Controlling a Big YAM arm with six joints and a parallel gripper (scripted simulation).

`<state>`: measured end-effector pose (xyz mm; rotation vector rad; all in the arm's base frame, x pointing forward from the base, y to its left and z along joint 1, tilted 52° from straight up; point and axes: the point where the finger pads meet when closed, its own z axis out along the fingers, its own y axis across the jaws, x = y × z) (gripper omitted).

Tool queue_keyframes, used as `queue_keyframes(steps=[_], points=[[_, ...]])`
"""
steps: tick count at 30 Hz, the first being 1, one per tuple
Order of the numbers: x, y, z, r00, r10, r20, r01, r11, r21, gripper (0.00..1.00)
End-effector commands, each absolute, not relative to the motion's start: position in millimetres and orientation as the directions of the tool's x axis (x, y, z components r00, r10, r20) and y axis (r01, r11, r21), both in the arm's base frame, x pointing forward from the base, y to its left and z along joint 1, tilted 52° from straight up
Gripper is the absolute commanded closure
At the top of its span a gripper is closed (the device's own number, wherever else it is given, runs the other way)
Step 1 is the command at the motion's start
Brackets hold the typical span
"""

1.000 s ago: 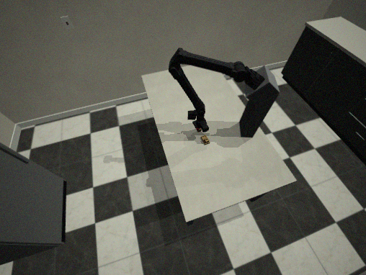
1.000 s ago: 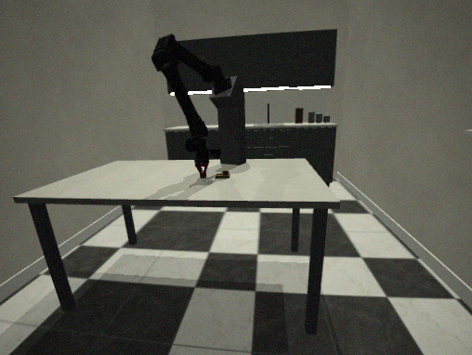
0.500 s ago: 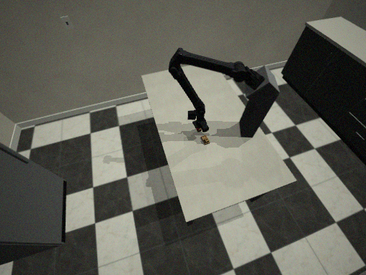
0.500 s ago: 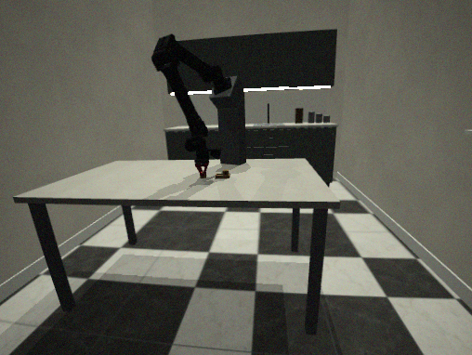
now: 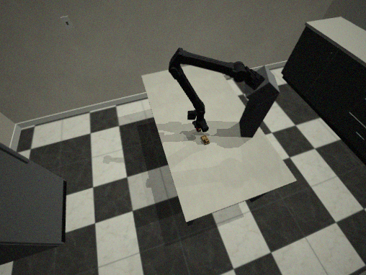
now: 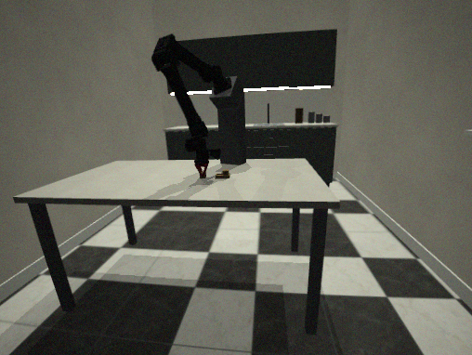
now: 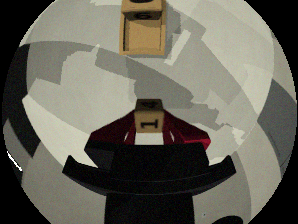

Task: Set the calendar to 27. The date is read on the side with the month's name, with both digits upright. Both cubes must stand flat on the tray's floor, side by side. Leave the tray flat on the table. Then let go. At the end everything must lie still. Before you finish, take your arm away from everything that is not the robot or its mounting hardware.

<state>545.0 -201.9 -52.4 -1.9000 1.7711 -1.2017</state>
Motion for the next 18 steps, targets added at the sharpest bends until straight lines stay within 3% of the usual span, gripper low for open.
queue_keyframes(steps=[1, 18], points=[[543.5, -196.5, -60.8, -0.077, -0.922, 0.379, -0.702, -0.22, -0.678, 0.73], [542.4, -196.4, -62.1, -0.077, -0.922, 0.379, -0.703, -0.219, -0.676, 0.73]])
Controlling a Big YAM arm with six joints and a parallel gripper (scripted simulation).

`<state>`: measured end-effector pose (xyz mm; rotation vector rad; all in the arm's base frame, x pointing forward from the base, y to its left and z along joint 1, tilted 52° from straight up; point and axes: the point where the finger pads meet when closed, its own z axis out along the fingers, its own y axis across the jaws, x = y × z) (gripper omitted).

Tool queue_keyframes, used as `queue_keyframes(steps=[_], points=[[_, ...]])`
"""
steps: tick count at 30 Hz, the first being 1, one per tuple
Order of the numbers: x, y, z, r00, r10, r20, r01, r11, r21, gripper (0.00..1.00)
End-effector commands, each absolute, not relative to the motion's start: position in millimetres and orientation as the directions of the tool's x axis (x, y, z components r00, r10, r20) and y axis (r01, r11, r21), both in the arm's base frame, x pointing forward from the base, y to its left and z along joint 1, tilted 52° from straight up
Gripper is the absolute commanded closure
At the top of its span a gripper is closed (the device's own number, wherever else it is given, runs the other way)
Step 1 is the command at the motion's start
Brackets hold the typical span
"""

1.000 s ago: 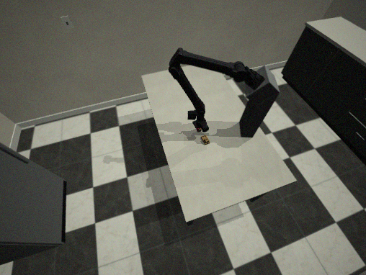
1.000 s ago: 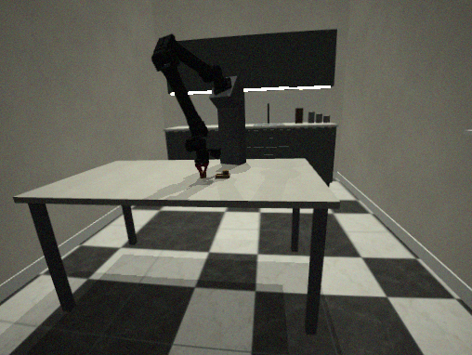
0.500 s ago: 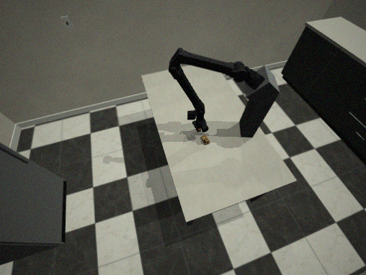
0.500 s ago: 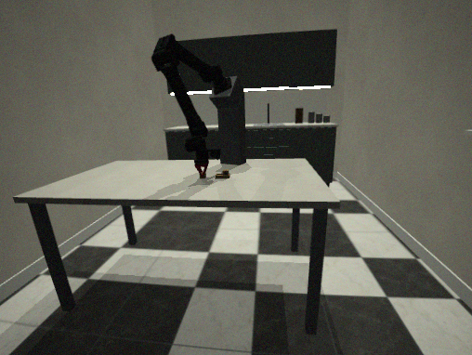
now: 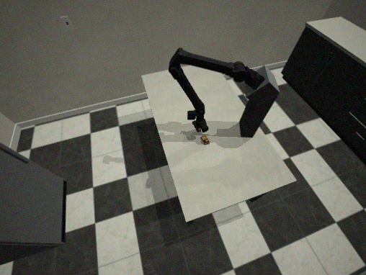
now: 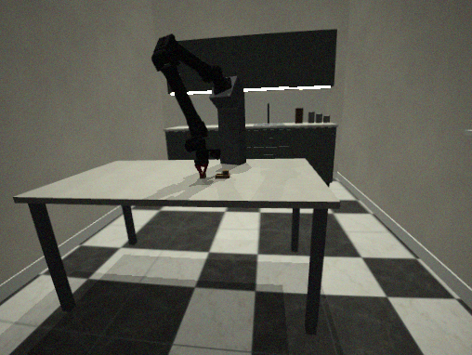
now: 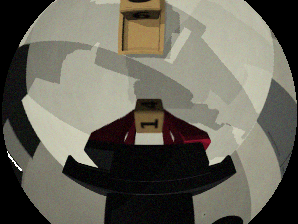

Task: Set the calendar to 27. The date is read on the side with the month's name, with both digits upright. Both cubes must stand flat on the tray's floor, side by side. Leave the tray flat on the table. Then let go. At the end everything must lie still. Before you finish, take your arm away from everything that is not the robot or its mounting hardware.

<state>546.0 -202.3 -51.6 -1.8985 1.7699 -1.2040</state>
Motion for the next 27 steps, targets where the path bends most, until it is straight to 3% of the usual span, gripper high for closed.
queue_keyframes(steps=[1, 27], points=[[542.4, -196.4, -62.1, -0.077, -0.922, 0.379, -0.703, -0.219, -0.676, 0.73], [543.8, -197.4, -62.1, -0.078, -0.922, 0.379, -0.702, -0.219, -0.678, 0.73]])
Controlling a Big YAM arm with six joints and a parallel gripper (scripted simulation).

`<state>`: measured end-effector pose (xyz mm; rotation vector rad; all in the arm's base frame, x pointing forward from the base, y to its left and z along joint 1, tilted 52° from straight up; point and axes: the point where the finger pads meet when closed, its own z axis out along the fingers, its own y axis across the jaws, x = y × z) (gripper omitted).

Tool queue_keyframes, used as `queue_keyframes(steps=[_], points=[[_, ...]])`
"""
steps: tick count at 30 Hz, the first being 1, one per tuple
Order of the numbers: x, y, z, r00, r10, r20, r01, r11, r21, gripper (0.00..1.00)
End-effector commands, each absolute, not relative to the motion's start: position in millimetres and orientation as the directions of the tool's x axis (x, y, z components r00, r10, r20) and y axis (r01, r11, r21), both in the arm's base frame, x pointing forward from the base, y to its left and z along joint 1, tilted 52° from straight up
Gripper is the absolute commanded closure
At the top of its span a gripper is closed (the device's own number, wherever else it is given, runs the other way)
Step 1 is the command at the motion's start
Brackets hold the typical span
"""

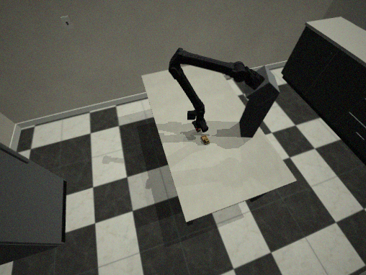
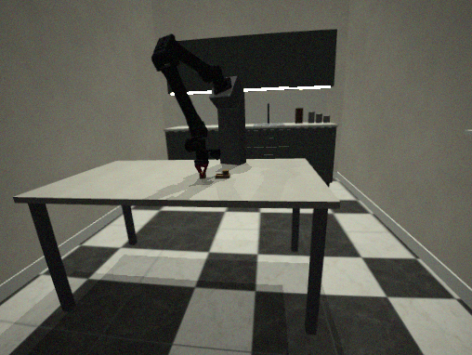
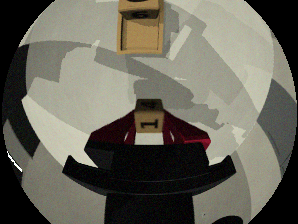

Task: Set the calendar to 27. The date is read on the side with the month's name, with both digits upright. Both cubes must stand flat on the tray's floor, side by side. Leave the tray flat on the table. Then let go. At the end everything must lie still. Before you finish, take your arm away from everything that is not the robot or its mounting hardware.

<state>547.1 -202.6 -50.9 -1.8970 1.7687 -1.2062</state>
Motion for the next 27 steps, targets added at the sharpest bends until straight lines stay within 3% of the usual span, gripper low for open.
queue_keyframes(steps=[1, 27], points=[[544.5, -197.6, -61.7, -0.079, -0.922, 0.38, -0.701, -0.22, -0.678, 0.73], [542.7, -197.2, -63.3, -0.077, -0.922, 0.379, -0.704, -0.219, -0.676, 0.73]])
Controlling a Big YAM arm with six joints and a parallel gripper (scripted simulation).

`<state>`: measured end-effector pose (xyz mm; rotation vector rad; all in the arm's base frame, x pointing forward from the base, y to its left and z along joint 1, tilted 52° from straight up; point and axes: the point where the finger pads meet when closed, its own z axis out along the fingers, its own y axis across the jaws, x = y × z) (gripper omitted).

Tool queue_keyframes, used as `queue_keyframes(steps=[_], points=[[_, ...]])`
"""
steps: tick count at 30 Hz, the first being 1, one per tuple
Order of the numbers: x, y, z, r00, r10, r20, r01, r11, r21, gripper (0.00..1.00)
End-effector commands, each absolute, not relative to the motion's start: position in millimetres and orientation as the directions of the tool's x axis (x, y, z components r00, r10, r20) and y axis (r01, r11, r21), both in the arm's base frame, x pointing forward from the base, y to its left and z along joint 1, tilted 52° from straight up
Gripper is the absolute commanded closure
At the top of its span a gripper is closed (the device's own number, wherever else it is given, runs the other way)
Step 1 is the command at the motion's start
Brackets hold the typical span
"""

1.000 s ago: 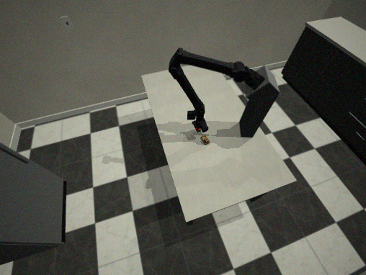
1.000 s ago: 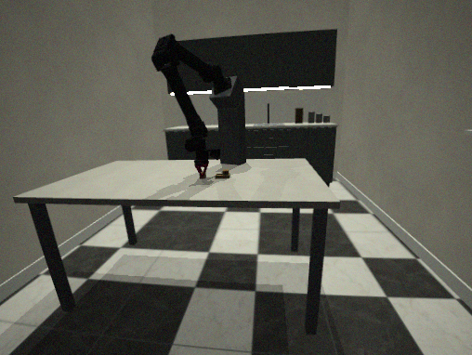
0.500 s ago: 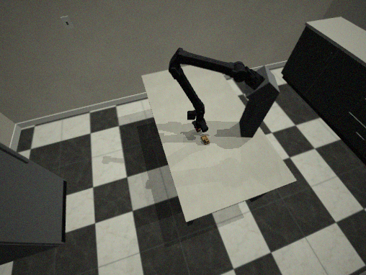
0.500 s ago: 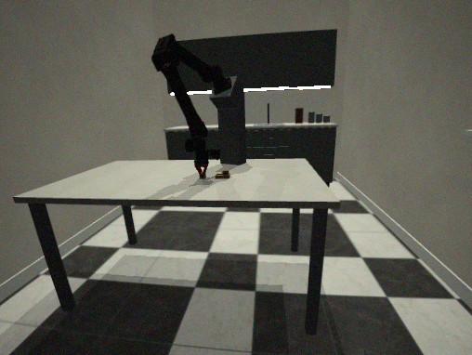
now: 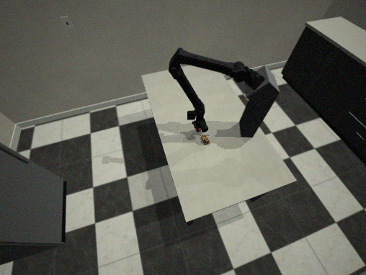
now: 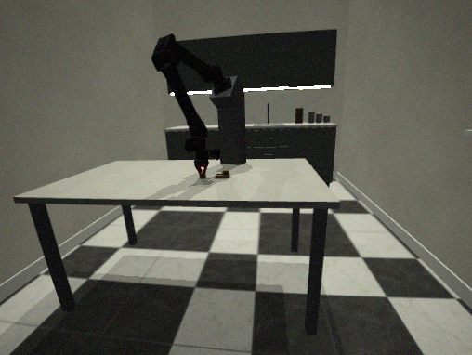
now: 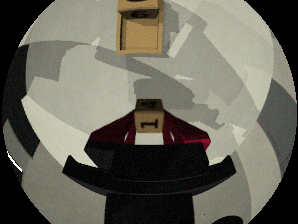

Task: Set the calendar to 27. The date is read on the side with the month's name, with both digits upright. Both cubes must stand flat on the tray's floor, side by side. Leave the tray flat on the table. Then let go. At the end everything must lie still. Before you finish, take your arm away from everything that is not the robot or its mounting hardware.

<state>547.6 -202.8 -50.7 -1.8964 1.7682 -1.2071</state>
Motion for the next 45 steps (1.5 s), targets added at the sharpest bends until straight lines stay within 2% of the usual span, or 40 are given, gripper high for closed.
queue_keyframes(steps=[1, 45], points=[[542.7, -197.2, -63.3, -0.077, -0.922, 0.379, -0.704, -0.219, -0.676, 0.73], [541.7, -197.1, -64.5, -0.077, -0.923, 0.378, -0.705, -0.218, -0.675, 0.73]])
